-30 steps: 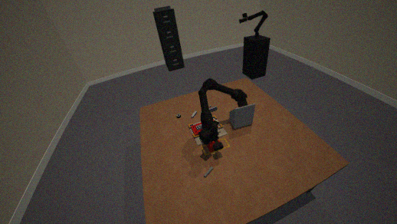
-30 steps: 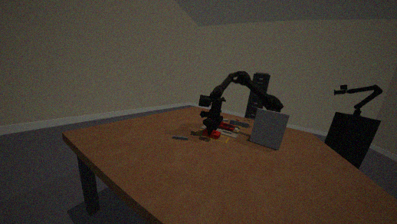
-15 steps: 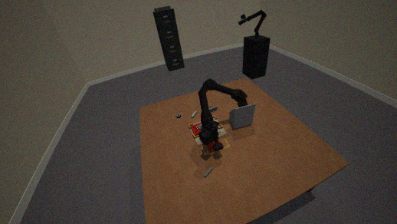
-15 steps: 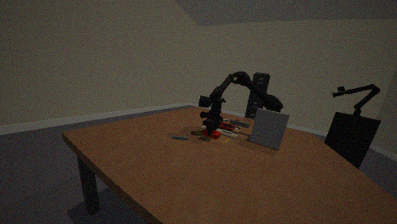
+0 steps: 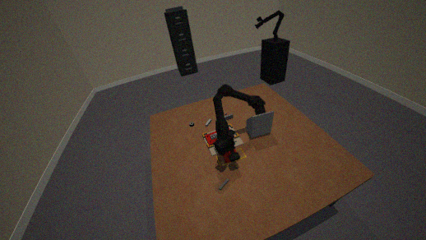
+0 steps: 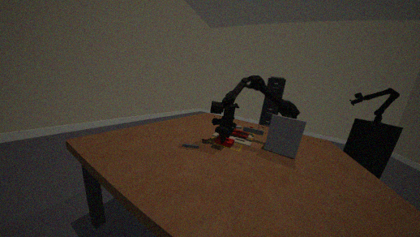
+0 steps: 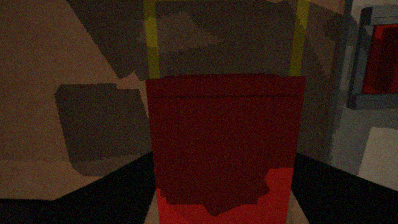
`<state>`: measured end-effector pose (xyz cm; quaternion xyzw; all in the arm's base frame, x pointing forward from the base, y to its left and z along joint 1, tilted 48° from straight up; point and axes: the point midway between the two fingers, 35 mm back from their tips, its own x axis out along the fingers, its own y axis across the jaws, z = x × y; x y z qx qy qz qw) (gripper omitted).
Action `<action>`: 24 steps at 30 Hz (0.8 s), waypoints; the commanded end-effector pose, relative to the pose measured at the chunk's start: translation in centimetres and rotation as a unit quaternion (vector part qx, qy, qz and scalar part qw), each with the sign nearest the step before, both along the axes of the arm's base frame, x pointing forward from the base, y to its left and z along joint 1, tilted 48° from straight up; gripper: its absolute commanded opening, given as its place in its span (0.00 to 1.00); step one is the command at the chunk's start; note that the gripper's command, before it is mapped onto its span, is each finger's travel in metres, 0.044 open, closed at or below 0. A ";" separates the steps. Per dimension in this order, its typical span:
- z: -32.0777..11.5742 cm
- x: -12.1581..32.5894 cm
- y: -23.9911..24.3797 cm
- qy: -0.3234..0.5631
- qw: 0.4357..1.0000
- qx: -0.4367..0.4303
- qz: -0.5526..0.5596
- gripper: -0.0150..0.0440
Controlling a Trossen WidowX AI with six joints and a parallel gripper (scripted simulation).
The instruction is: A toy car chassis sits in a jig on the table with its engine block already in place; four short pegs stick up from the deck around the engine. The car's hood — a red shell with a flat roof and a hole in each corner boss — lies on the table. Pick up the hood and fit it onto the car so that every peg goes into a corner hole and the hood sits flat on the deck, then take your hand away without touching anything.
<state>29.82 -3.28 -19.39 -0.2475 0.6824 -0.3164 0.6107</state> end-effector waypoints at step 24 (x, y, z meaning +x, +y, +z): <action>5.9 1.4 6.4 -0.006 1.000 0.004 0.000 0.25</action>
